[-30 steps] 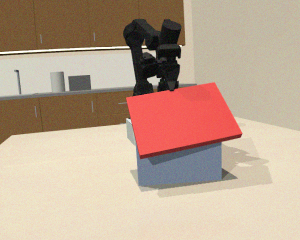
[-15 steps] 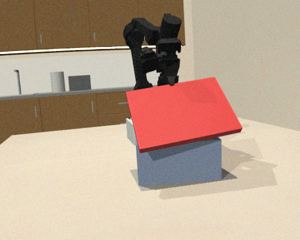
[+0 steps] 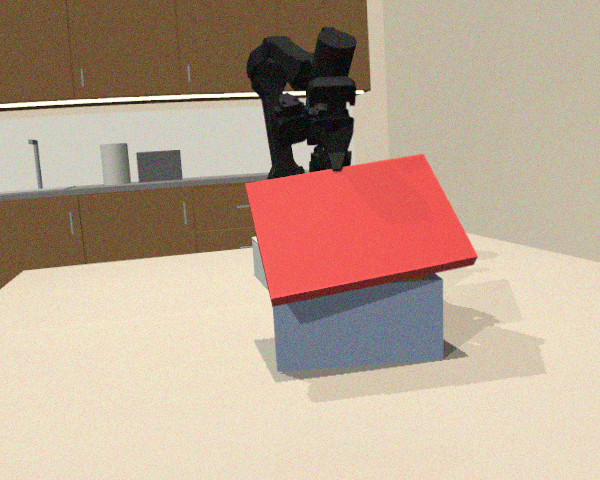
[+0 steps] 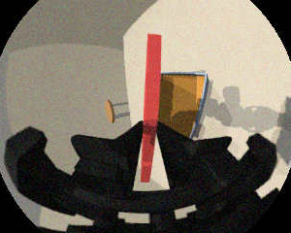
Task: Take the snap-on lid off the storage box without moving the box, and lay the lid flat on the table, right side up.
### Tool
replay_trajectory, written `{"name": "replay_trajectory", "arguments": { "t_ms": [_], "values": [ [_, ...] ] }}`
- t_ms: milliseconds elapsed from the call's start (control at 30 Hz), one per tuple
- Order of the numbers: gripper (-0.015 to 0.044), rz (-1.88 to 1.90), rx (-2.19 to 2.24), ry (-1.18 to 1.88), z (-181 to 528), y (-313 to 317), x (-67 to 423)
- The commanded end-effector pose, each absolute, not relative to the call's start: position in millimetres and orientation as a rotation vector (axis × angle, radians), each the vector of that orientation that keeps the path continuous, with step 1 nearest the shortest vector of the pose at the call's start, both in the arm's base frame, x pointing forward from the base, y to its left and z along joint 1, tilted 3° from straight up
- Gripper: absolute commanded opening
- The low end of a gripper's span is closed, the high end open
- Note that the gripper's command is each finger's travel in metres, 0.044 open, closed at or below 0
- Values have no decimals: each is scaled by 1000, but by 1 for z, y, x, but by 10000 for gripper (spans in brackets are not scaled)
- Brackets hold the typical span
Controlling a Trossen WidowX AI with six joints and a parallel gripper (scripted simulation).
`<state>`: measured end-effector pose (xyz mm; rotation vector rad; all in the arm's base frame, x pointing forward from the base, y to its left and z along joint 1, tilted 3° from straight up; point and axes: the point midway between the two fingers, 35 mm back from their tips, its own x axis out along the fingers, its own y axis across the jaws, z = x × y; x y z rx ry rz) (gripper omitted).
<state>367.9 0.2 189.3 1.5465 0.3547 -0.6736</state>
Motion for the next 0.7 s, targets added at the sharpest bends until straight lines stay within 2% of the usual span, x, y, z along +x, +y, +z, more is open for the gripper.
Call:
{"name": "replay_trajectory", "arguments": {
  "t_ms": [0,667],
  "values": [
    [0,-655,1551,342,194,-8,365],
    [0,-656,1548,342,195,-46,353]
  ]
}}
